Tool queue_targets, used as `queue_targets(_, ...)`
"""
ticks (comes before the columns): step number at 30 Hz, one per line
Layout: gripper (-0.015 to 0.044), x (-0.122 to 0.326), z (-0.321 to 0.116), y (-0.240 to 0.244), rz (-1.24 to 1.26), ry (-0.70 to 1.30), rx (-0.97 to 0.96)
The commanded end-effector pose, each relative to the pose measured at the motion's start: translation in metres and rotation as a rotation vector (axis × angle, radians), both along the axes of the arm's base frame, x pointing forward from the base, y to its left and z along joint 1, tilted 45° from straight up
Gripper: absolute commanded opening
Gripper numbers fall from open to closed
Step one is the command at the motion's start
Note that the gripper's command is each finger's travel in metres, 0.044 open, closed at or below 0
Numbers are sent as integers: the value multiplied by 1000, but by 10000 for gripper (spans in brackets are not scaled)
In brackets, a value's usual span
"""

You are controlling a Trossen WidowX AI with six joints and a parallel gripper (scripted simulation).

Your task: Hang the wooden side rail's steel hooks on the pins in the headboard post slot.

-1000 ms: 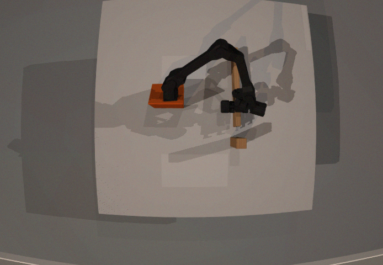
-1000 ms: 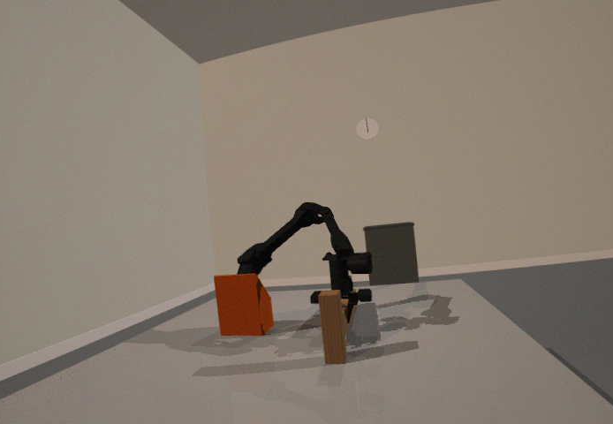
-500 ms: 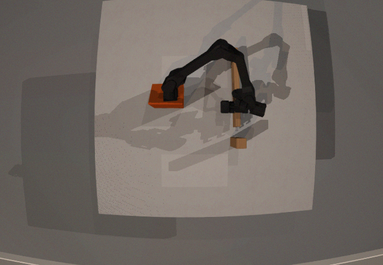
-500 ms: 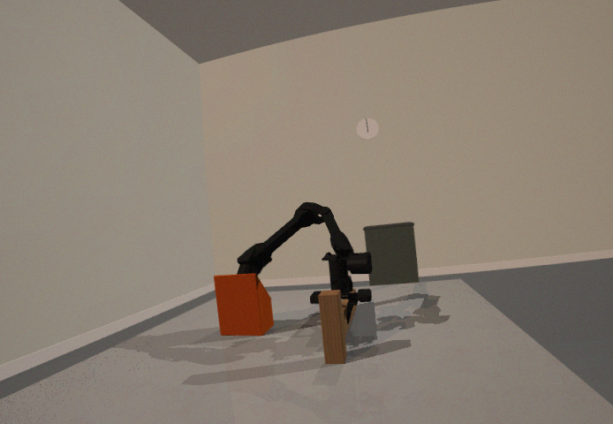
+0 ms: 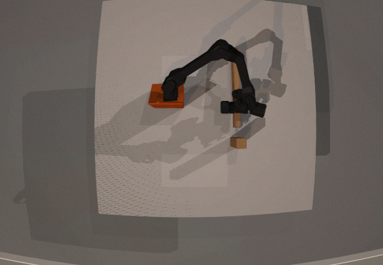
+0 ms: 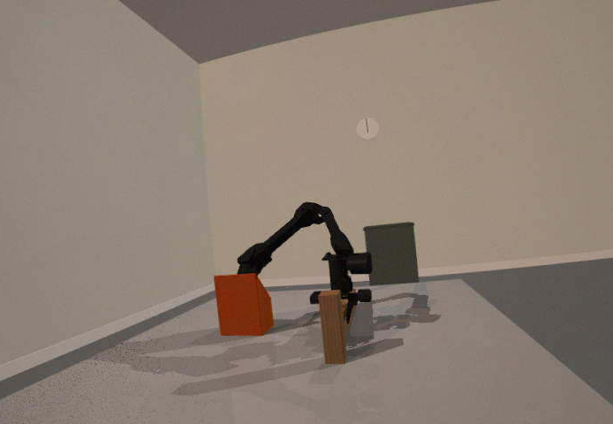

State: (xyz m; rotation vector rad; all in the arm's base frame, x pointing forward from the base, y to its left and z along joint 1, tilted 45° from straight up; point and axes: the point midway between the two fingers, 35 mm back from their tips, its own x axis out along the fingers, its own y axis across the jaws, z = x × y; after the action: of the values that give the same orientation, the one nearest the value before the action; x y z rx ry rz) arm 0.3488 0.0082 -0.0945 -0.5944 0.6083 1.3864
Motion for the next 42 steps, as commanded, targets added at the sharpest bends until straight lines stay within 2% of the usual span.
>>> queue_targets(1,0,2,1,-6,-9,-6,-4)
queue_targets(42,0,2,-3,-9,-9,-6,-4)
